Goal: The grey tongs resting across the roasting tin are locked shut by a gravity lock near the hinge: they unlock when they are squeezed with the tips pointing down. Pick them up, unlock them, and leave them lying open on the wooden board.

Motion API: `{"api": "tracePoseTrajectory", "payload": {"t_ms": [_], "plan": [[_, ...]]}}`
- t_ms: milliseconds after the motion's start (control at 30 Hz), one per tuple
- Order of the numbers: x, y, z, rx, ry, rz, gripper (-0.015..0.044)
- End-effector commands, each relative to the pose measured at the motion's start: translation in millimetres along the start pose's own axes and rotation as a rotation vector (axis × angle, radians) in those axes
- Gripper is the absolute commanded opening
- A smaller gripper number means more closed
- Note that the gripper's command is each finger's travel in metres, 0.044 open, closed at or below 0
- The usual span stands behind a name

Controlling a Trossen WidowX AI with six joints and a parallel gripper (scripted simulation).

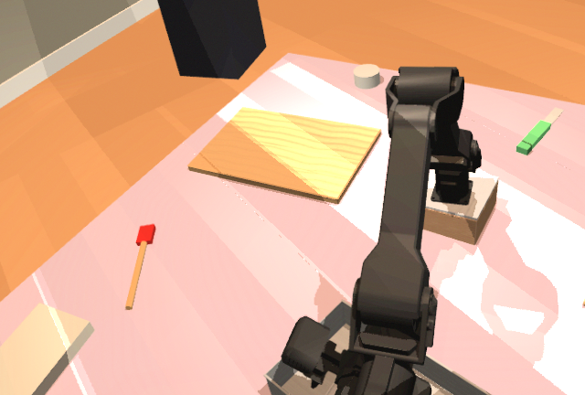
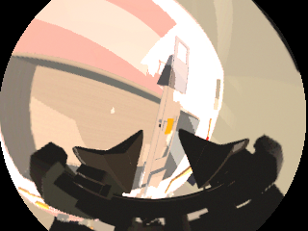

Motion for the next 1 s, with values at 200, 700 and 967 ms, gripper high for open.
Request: {"api": "tracePoseTrajectory", "payload": {"t_ms": [200,700,967], "plan": [[14.3,2.1,0.9,-0.008,0.005,0.006,0.026],[10.6,1.2,-0.1,-0.001,0.002,0.003,0.0088],[10.6,1.2,-0.1,-0.001,0.002,0.003,0.0015]]}}
Point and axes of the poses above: the point midway between the two fingers, 35 mm back from their tips, its own x axis out along the fingers, its own z axis across the jaws, y = z × x, the point moved 9 cm from there along -x, back along the fingers, and after that the axes turned 11 degrees about x, right-handed, at the moved point
